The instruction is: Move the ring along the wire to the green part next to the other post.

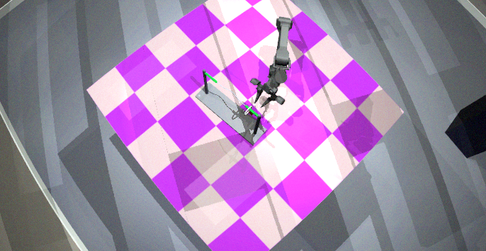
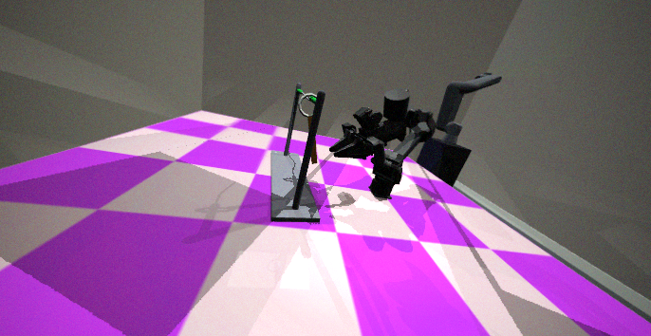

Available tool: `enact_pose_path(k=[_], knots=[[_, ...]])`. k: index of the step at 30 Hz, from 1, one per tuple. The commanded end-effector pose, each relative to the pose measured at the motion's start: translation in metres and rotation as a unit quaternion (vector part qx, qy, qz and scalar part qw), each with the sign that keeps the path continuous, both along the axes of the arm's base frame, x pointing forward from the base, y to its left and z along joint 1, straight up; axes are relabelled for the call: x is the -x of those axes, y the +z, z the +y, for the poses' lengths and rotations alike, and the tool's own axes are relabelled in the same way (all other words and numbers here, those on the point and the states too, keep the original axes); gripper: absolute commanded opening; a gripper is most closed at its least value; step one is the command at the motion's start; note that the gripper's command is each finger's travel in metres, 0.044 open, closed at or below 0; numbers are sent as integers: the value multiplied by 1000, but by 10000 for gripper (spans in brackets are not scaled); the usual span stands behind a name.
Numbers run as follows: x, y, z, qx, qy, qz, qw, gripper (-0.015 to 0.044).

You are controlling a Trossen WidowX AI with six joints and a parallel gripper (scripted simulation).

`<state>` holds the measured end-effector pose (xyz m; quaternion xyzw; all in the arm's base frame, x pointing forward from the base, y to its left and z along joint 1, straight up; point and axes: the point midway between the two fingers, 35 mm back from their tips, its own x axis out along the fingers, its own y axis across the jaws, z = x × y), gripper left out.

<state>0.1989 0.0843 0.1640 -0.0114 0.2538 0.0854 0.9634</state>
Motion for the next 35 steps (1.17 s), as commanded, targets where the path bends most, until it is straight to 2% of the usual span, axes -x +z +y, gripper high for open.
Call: enact_pose_path(k=[1,12,35], knots=[[0,1,0,-1,-2,0,1000,160],[41,25,-11,0,2,-5,1000,440],[41,25,-11,0,2,-5,1000,440]])
